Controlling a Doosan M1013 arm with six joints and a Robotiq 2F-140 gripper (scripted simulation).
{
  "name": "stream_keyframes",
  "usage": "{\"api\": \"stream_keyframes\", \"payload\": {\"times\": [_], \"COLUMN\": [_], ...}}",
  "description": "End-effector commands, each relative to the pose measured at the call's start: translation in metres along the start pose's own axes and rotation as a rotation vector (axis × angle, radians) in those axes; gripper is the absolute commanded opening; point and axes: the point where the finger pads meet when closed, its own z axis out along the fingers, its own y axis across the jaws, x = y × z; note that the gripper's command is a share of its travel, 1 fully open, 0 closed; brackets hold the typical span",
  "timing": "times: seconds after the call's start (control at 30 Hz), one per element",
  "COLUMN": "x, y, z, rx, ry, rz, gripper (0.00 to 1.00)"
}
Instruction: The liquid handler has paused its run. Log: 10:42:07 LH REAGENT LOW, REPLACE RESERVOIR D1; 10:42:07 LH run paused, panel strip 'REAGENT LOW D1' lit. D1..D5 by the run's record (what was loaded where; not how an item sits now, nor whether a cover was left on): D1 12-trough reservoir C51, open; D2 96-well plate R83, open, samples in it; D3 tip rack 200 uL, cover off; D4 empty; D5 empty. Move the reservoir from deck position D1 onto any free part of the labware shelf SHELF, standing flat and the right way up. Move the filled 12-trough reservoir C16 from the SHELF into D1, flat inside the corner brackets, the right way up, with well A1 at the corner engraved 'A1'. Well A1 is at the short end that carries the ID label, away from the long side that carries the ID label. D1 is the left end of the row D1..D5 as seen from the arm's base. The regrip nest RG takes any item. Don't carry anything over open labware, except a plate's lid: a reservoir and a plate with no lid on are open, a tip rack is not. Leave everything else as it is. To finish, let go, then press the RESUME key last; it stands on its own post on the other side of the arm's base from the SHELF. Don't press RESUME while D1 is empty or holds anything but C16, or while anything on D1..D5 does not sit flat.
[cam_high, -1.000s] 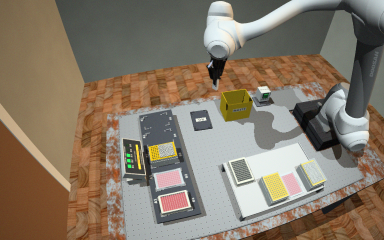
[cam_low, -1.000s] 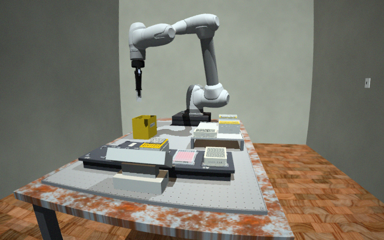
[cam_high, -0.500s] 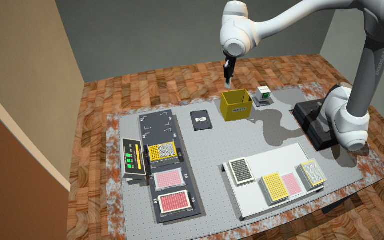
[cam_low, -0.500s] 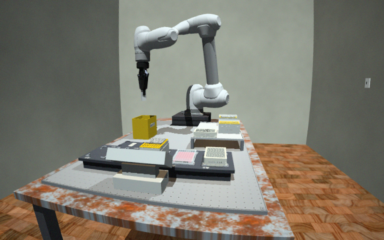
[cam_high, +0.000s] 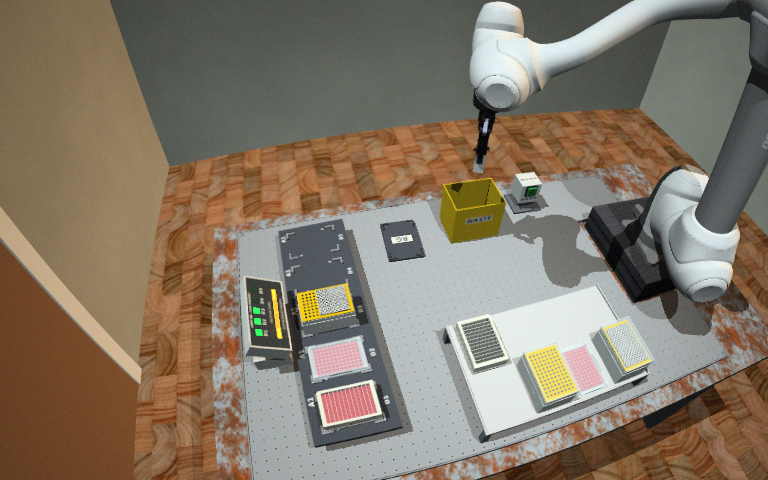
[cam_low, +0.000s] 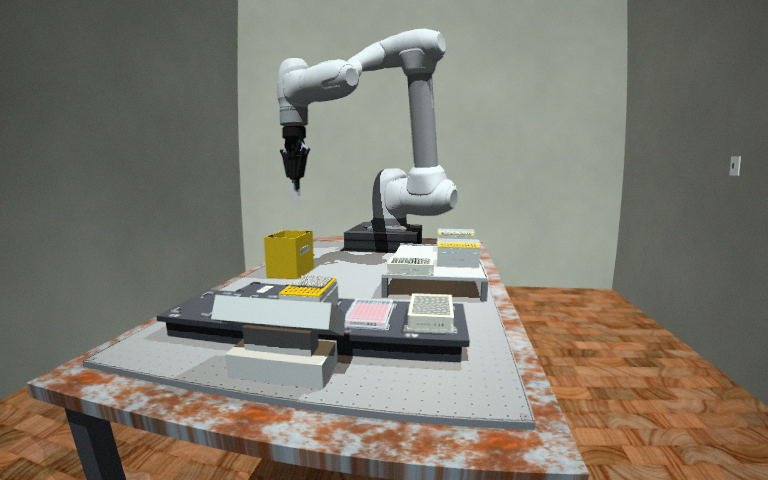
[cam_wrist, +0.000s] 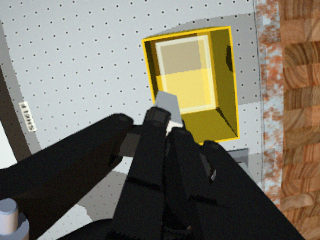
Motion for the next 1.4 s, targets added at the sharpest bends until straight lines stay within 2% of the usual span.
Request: {"api": "stream_keyframes", "payload": {"times": [0.0,0.1,0.6,0.67,0.8,1.17,1.23,1.37], "x": [-0.016,-0.021,-0.087,-0.087,-0.104,-0.153,-0.153,-0.171], "y": [0.008,0.011,0.046,0.046,0.056,0.081,0.081,0.091], "z": [0.000,0.000,0.000,0.000,0.000,0.000,0.000,0.000], "rx": [0.000,0.000,0.000,0.000,0.000,0.000,0.000,0.000], "ry": [0.000,0.000,0.000,0.000,0.000,0.000,0.000,0.000], "rz": [-0.073,-0.093,-0.393,-0.393,-0.464,-0.464,-0.464,-0.464], "gripper": [0.00,0.00,0.00,0.00,0.00,0.00,0.00,0.00]}}
